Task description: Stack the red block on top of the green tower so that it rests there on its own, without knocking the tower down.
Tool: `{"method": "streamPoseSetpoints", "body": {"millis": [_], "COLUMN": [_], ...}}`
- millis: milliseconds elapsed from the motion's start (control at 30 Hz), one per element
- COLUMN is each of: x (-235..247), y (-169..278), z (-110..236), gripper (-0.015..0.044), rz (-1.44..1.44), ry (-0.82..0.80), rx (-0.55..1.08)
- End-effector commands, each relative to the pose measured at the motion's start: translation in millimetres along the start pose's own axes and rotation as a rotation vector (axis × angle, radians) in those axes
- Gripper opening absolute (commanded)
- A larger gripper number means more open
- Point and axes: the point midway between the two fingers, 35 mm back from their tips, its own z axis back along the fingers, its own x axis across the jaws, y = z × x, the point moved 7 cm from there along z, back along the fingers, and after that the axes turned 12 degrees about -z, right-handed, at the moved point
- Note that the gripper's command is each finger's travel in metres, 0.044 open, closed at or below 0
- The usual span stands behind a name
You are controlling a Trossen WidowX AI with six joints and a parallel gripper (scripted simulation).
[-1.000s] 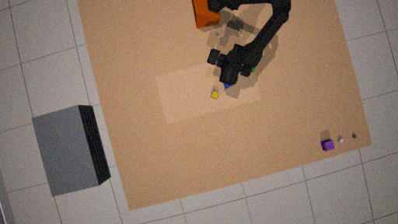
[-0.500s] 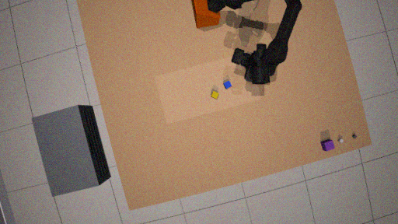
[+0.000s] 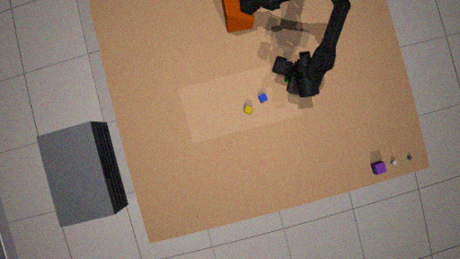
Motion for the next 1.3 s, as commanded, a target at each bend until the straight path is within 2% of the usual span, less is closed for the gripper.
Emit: {"method": "streamPoseSetpoints", "body": {"millis": [0,233,1267], "x": [1,1,1], "y": [1,1,1], "z": [-7,-31,-33], "gripper": [0.0,0.0,0.0], "rz": [-0.002,-0.002,-0.002], "ry": [-0.007,-0.008,-0.008], "rx": [-0.001,-0.001,-0.001]}}
